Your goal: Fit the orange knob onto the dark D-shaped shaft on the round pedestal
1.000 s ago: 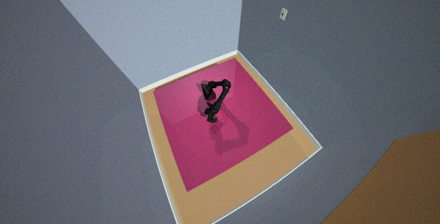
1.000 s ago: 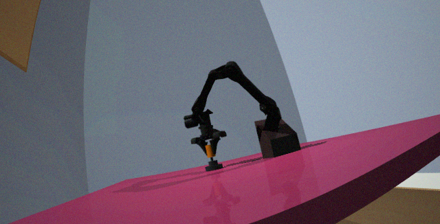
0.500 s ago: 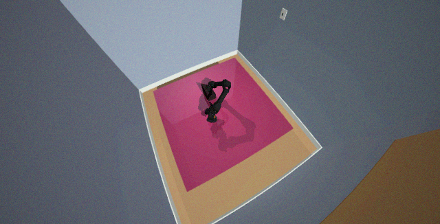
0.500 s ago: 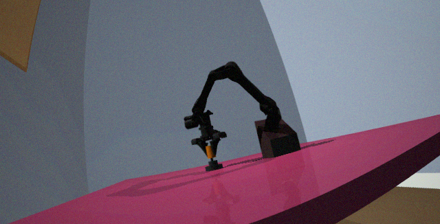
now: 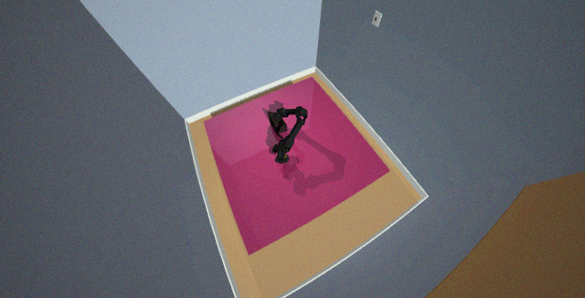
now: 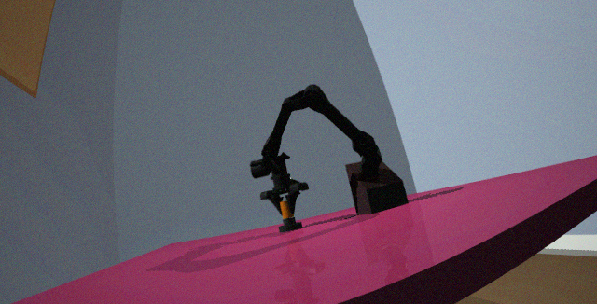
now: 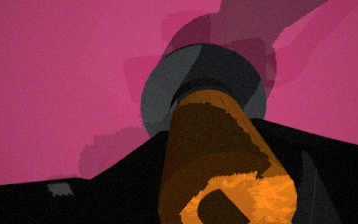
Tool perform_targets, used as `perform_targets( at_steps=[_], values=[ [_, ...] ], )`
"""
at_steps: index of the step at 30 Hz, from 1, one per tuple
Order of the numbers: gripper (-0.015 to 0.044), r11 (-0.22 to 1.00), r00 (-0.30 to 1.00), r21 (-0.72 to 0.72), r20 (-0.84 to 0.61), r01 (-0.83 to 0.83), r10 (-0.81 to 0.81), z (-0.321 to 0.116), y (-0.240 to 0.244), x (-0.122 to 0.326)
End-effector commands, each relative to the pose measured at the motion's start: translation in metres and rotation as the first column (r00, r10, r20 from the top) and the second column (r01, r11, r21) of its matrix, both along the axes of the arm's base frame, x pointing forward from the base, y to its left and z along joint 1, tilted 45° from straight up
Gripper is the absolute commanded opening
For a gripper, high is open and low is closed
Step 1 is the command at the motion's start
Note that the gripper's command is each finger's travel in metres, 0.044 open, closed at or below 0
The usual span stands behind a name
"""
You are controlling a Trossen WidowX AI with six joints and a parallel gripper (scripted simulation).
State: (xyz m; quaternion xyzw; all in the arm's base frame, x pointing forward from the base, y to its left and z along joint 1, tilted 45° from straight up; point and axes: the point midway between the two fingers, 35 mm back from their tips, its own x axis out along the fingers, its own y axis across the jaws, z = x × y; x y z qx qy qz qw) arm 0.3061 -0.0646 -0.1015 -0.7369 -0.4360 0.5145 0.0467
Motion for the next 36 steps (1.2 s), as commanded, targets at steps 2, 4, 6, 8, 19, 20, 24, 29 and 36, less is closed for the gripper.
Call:
perform_targets(
  at_steps=[2, 4, 6, 8, 19, 20, 24, 29, 36],
  values=[
    [0.0000, 1.000, 1.000, 0.005, -0.002, 0.006, -0.006, -0.002, 0.002, 0.001],
    [0.0000, 1.000, 1.000, 0.000, 0.000, 0.000, 0.000, -0.001, 0.001, 0.000],
    [0.0000, 1.000, 1.000, 0.000, 0.000, 0.000, 0.000, -0.001, 0.001, 0.000],
    [0.0000, 1.000, 1.000, 0.000, 0.000, 0.000, 0.000, -0.001, 0.001, 0.000],
    [0.0262, 1.000, 1.000, 0.000, 0.000, 0.000, 0.000, -0.001, 0.001, 0.000],
    [0.0289, 1.000, 1.000, 0.000, 0.000, 0.000, 0.000, -0.001, 0.001, 0.000],
    [0.0394, 1.000, 1.000, 0.000, 0.000, 0.000, 0.000, -0.001, 0.001, 0.000],
    [0.0440, 1.000, 1.000, 0.000, 0.000, 0.000, 0.000, -0.001, 0.001, 0.000],
    [0.0440, 1.000, 1.000, -0.006, -0.002, 0.001, -0.001, 0.046, -0.048, -0.003]
  ],
)
